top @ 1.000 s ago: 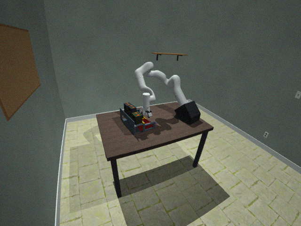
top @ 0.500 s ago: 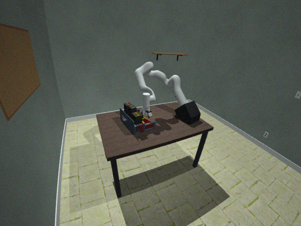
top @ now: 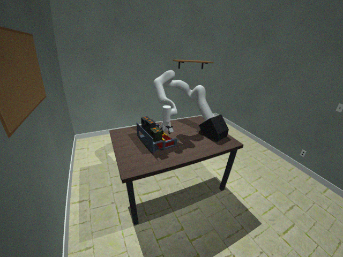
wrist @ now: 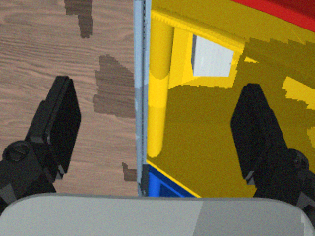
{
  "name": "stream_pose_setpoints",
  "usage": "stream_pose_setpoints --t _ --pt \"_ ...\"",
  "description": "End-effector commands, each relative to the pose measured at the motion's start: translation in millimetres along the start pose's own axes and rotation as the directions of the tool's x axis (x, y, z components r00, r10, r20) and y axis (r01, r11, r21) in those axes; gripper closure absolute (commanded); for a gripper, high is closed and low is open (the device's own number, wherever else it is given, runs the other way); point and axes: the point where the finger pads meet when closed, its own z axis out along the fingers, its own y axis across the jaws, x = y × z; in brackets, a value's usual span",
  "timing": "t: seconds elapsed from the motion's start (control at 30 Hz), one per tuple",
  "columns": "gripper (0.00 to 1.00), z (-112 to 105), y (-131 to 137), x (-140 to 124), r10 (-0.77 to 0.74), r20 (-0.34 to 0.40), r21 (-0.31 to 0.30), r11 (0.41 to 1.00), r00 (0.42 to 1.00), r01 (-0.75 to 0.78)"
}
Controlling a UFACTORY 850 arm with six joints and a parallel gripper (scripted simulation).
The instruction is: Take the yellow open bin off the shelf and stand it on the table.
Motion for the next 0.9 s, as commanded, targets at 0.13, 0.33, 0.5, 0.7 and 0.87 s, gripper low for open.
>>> stream_pose_setpoints --t 0.13,0.33,0.5,0.7,0.87 --pt "1.0 -0.6 0.6 0.0 0.0 0.0 -0.001 1.0 1.0 0.0" --pt "1.0 -0.6 0.6 0.0 0.0 0.0 -0.001 1.0 1.0 0.0" --pt "1.0 -0.6 0.6 0.0 0.0 0.0 -0.001 1.0 1.0 0.0" --pt "1.0 -0.6 0.6 0.0 0.0 0.0 -0.001 1.0 1.0 0.0" --pt "1.0 -0.6 0.6 0.0 0.0 0.0 -0.001 1.0 1.0 0.0"
